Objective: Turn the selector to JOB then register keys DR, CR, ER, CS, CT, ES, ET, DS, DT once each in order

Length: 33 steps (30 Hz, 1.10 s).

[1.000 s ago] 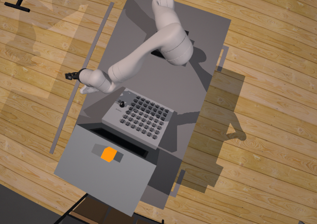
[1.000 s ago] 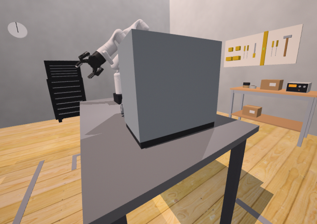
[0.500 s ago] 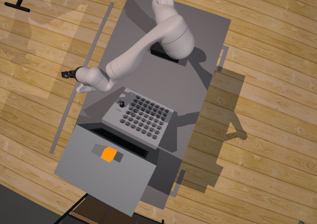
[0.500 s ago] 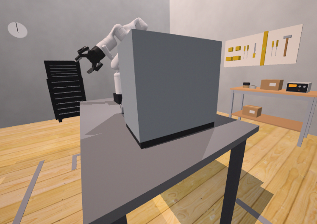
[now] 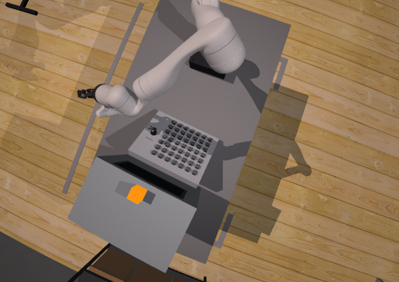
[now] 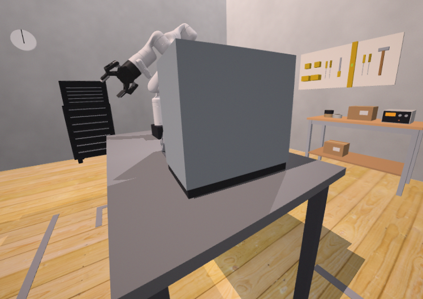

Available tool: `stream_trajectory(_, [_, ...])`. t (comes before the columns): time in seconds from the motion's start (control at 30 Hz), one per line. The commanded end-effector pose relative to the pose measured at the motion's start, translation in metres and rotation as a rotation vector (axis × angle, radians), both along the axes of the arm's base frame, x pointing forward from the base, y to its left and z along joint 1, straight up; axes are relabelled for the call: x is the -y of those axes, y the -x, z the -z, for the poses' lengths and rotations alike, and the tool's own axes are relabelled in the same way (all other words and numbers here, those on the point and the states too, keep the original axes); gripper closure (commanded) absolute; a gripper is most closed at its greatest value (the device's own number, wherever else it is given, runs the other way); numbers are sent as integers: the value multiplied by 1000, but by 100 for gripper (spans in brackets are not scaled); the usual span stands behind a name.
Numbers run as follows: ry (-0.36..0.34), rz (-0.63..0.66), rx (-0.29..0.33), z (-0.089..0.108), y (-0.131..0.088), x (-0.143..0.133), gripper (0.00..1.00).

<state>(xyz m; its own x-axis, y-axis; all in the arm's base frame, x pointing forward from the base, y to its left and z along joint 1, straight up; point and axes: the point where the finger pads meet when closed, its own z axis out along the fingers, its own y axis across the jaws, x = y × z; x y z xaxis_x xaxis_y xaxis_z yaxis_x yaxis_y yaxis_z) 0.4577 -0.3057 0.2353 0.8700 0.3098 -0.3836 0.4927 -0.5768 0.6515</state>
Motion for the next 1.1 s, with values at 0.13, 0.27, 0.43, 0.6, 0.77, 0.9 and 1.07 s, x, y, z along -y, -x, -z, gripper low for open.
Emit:
stream_trajectory(0.13, [-18, 31, 24, 1, 0, -7, 0])
stream_trajectory(0.27, [-36, 61, 45, 3, 0, -13, 0])
stream_trajectory(0.43, [-82, 140, 101, 7, 0, -30, 0])
stream_trajectory(0.6, [-148, 253, 181, 13, -1, -55, 0])
stream_trajectory(0.77, [-195, 333, 238, 18, -1, -72, 0])
stream_trajectory(0.9, [-265, 451, 322, 24, -1, -98, 0])
stream_trajectory(1.07, [-363, 618, 440, 34, -1, -134, 0])
